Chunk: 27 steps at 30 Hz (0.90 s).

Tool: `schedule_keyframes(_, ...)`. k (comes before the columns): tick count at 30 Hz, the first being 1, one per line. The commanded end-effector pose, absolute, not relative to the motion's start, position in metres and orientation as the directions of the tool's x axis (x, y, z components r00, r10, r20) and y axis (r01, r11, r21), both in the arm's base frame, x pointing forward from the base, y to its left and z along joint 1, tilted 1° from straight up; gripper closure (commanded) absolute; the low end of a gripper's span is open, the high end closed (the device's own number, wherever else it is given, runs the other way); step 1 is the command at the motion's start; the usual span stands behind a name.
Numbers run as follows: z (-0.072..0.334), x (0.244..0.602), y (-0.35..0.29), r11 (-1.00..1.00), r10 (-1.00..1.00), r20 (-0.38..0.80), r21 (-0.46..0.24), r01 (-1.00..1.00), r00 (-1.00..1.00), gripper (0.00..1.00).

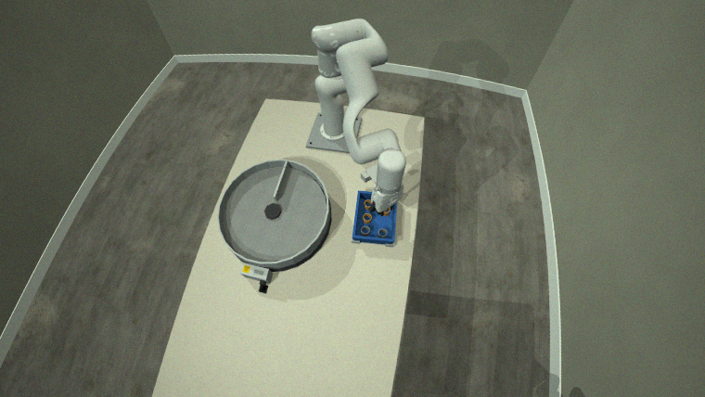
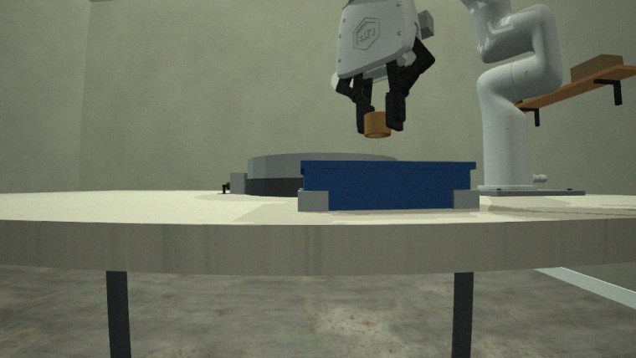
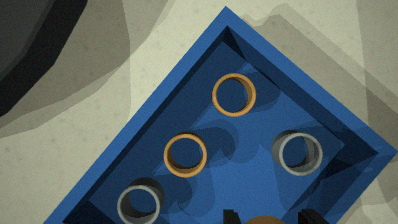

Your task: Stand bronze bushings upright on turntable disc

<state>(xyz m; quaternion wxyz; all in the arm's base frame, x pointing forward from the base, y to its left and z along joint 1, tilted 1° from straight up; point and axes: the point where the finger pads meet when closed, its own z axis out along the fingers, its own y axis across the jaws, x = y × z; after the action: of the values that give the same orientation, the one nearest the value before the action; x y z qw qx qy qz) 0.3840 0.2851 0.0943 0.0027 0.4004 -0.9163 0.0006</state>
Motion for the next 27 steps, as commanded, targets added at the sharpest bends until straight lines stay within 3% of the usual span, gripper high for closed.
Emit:
schedule_keyframes(1,0.115,0.385,0.286,0.679,-0.734,0.002,0.000,-0.734,-0.679,1.00)
schedule_keyframes(27,0.133,0.385,0.286,0.679,-0.734,0.002,0.000,-0.734,-0.679,1.00)
